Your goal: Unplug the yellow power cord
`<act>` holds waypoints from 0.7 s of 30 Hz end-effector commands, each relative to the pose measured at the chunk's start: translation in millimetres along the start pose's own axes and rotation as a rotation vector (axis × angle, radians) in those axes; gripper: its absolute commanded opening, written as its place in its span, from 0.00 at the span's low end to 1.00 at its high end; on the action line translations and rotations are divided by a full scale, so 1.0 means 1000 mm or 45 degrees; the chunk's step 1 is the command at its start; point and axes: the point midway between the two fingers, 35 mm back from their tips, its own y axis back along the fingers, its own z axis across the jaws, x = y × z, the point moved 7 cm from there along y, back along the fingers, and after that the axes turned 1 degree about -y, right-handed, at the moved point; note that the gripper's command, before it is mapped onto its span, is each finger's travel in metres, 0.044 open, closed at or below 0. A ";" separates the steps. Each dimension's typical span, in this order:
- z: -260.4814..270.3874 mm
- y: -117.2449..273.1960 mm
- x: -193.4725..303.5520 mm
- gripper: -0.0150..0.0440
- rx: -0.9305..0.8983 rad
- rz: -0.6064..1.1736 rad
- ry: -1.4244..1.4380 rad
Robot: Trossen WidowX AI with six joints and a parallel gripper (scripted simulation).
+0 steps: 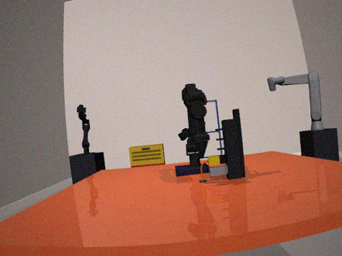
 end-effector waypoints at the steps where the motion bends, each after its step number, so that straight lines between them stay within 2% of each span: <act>1: 0.001 0.000 0.003 0.53 0.002 -0.012 0.011; 21: 0.001 0.000 0.034 0.53 0.002 -0.008 0.011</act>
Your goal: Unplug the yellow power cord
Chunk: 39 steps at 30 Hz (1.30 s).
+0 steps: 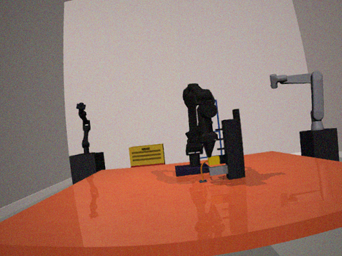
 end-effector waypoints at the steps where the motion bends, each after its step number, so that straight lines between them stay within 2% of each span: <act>1: 0.000 0.000 0.005 0.53 -0.002 -0.008 -0.006; 19: 0.000 -0.012 0.010 0.53 -0.002 -0.007 -0.006; 23: 0.001 -0.009 0.010 0.35 -0.007 0.002 0.001; 31: 0.001 -0.009 0.010 0.26 -0.007 0.002 0.001; 39: 0.002 -0.009 0.001 0.25 -0.006 0.000 0.000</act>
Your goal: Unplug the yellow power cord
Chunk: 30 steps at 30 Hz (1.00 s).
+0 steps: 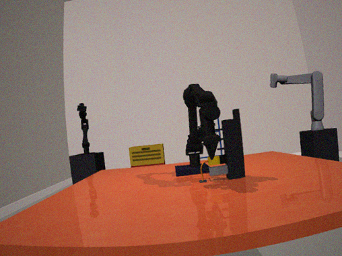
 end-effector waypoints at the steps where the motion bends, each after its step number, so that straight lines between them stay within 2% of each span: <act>1: 0.001 0.000 -0.009 0.25 -0.005 -0.015 -0.002; 28: 0.001 0.001 -0.053 0.25 -0.003 -0.025 -0.006; 30: 0.001 0.000 -0.049 0.34 -0.002 -0.026 -0.007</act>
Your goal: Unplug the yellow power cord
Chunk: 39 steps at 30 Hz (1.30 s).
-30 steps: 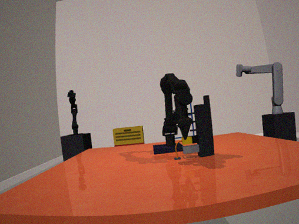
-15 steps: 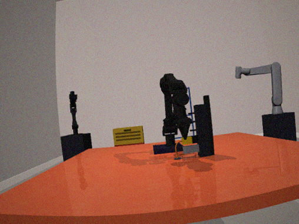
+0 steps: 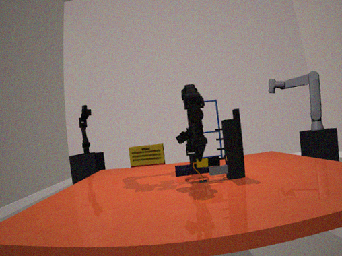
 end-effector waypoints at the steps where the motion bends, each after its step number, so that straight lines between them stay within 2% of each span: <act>1: 0.000 0.001 0.006 0.39 -0.006 -0.017 0.007; 11: 0.000 0.001 0.008 0.83 -0.006 -0.017 0.007; 15: 0.002 0.005 -0.012 1.00 -0.006 -0.019 0.007; 20: 0.002 0.013 -0.052 1.00 -0.006 -0.023 0.007; 39: 0.002 0.013 -0.052 1.00 -0.006 -0.023 0.007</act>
